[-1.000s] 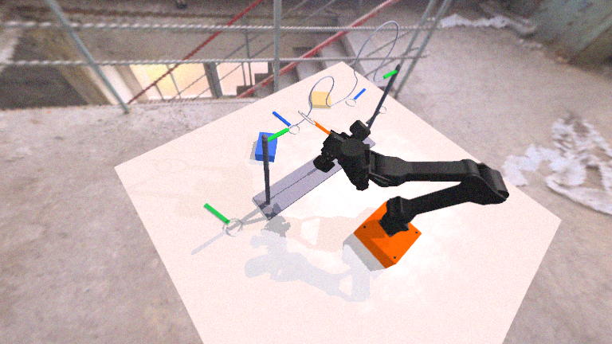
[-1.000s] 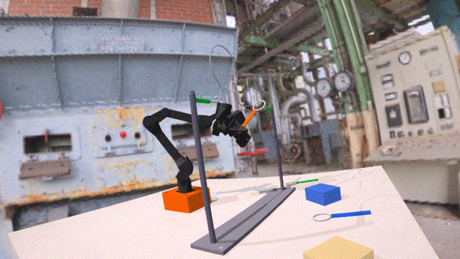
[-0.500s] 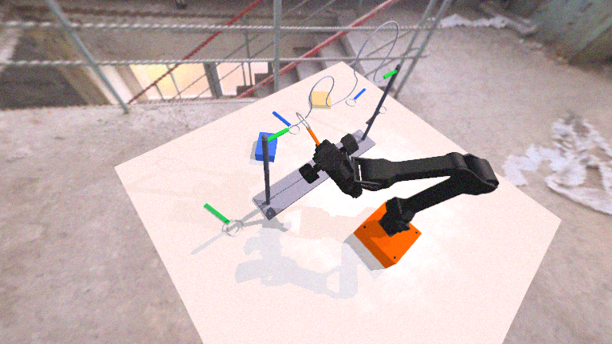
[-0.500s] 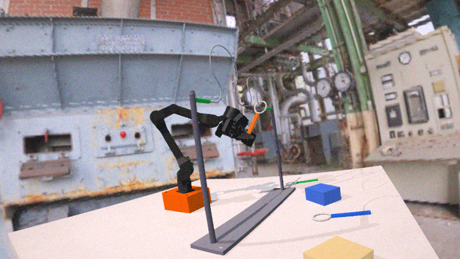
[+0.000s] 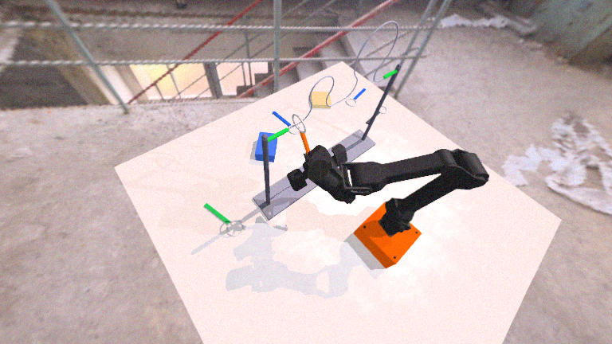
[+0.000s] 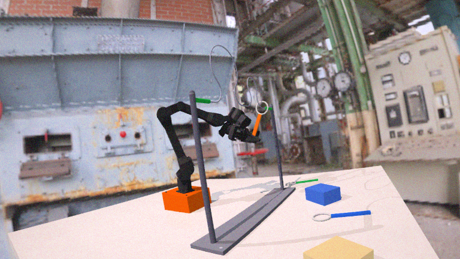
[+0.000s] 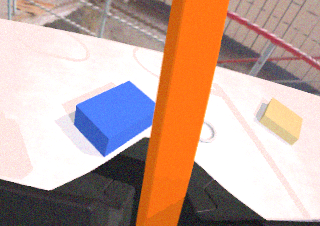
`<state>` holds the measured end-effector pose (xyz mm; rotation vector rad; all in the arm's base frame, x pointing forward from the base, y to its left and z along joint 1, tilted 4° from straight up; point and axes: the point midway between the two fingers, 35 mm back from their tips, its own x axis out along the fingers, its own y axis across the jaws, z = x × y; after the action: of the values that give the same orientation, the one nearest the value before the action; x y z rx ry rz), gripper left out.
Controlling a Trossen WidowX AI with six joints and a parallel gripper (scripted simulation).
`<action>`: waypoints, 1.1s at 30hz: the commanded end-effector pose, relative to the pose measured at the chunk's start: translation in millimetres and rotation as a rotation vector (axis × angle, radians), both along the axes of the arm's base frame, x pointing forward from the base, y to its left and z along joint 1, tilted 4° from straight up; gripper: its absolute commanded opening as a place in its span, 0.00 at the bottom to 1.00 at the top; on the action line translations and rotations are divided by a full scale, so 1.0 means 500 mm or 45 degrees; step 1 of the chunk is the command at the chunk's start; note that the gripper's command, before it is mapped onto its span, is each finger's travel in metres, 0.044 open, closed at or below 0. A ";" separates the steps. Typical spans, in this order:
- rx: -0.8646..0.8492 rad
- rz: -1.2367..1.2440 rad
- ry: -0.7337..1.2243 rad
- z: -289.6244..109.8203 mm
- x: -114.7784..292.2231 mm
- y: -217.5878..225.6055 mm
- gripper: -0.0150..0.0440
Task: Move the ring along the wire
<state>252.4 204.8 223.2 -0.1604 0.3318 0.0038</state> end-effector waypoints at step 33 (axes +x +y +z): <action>0.156 0.015 0.024 0.000 -0.016 0.103 0.00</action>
<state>244.6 252.3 222.4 -0.0448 0.3509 0.0393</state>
